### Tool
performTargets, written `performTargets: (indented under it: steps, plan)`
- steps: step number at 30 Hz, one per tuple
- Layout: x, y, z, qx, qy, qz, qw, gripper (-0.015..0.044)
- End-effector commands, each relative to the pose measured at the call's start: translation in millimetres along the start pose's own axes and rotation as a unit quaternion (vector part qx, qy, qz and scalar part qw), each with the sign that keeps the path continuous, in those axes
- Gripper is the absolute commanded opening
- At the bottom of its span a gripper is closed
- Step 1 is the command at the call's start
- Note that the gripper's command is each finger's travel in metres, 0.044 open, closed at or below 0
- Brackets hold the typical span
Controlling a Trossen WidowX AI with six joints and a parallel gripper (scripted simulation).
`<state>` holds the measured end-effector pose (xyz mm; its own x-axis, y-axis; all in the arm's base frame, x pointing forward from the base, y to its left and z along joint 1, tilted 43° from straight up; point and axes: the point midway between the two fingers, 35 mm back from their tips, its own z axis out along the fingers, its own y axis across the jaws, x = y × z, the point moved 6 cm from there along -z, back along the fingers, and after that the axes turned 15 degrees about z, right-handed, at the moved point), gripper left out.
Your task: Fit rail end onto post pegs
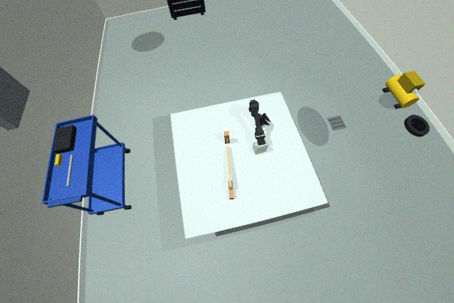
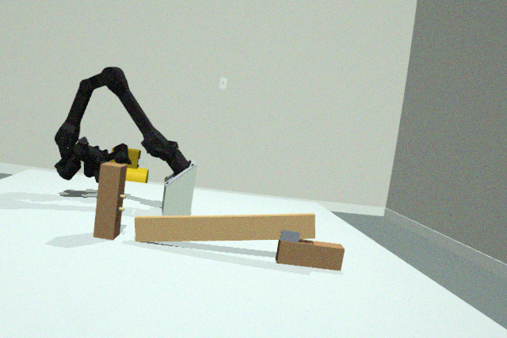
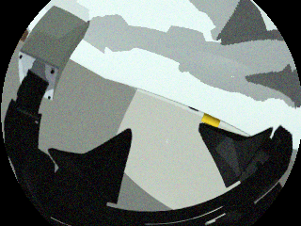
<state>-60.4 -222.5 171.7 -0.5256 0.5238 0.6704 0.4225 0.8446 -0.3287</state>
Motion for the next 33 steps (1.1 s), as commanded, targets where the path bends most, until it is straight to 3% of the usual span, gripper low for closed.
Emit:
performTargets:
  steps: [1,15,33]
  plan:
    - [-0.1,-0.2,-0.1,0.0,-0.001,0.002,1.0,0.0426]
    - [-16.7,-25.2,-20.9,0.013,-0.118,0.242,0.963,0.044]
    - [-41.4,-54.2,-83.7,-0.011,-0.316,0.475,0.821,0.044]
